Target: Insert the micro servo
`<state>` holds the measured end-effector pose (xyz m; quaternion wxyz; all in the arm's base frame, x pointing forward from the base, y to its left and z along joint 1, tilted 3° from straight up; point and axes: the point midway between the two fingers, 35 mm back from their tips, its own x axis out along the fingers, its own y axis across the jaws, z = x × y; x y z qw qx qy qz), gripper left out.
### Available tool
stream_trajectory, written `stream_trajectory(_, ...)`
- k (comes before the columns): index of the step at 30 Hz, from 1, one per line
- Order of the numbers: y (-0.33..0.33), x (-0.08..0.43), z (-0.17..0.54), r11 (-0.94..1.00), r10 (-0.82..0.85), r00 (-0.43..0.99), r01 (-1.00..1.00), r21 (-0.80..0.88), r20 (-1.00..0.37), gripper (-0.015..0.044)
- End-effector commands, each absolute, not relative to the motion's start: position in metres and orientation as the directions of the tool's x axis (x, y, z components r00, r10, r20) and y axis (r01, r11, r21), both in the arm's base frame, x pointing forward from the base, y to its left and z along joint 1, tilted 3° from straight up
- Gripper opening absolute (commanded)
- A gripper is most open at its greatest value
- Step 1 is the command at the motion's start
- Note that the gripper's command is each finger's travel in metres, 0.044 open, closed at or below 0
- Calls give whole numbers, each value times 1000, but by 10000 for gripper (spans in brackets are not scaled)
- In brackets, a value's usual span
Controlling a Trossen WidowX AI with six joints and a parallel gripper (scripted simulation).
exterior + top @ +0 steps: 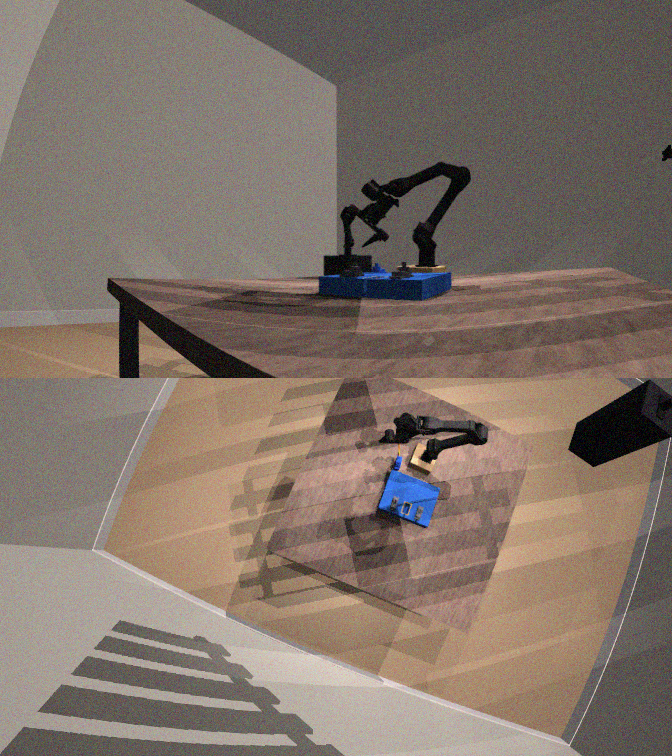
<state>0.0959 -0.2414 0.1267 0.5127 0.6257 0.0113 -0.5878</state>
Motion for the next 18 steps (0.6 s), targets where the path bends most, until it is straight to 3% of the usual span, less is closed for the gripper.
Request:
stream_trajectory(1,-231,101,113,-594,-504,288,568,569,-814,440)
stream_trajectory(18,-174,105,71,-916,-142,129,359,179,-981,440)
